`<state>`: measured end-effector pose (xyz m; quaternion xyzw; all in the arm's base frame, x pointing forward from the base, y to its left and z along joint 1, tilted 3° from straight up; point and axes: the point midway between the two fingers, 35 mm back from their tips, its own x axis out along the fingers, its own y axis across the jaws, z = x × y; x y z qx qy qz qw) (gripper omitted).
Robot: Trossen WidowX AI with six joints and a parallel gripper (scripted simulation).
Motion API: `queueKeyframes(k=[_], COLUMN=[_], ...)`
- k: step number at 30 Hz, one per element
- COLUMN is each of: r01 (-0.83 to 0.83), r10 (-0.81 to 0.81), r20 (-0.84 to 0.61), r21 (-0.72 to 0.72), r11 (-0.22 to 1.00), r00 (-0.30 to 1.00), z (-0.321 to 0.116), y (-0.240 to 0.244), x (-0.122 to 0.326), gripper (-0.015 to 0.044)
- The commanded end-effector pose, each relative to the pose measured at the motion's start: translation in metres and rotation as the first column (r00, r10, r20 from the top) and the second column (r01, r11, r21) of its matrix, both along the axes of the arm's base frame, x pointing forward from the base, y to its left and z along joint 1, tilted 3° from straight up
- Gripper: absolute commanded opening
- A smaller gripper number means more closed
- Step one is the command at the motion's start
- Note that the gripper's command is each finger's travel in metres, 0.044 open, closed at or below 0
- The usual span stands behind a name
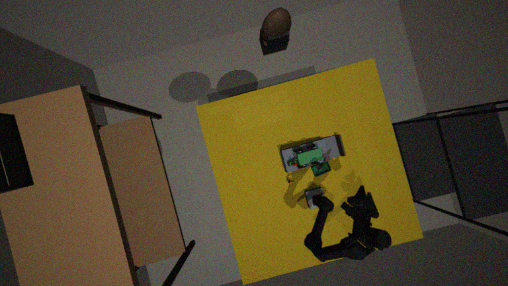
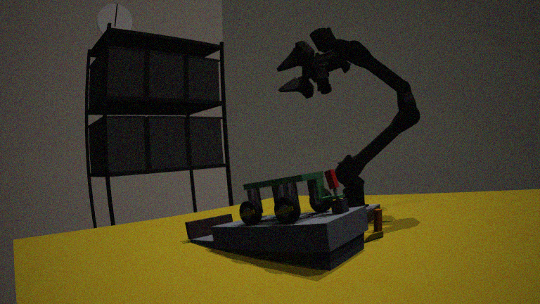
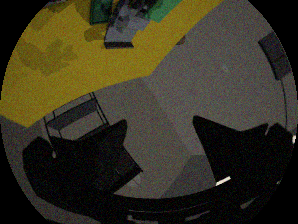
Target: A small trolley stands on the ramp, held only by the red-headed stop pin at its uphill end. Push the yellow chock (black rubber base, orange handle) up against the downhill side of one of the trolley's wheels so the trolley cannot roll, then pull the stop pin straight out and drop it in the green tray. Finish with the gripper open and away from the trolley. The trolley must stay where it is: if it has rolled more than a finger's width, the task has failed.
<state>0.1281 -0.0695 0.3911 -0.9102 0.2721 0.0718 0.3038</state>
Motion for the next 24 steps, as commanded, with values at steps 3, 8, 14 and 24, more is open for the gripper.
queueKeyframes(k=[3, 8, 14, 24], r01=[0.001, 0.007, 0.021, 0.031], r10=[-0.003, -0.03, -0.088, -0.147], r20=[0.02, 0.069, 0.09, 0.05], r21=[0.073, 0.311, 0.569, 0.861], r11=[0.997, 0.95, 0.822, 0.507], r00=[1.0, 0.997, 0.992, 0.988], z=[-0.003, -0.013, -0.026, -0.045], y=[0.0, 0.002, 0.007, 0.027], x=[0.004, 0.017, 0.033, 0.065], gripper=[0.0321, 0.019, 0.019, 0.019])
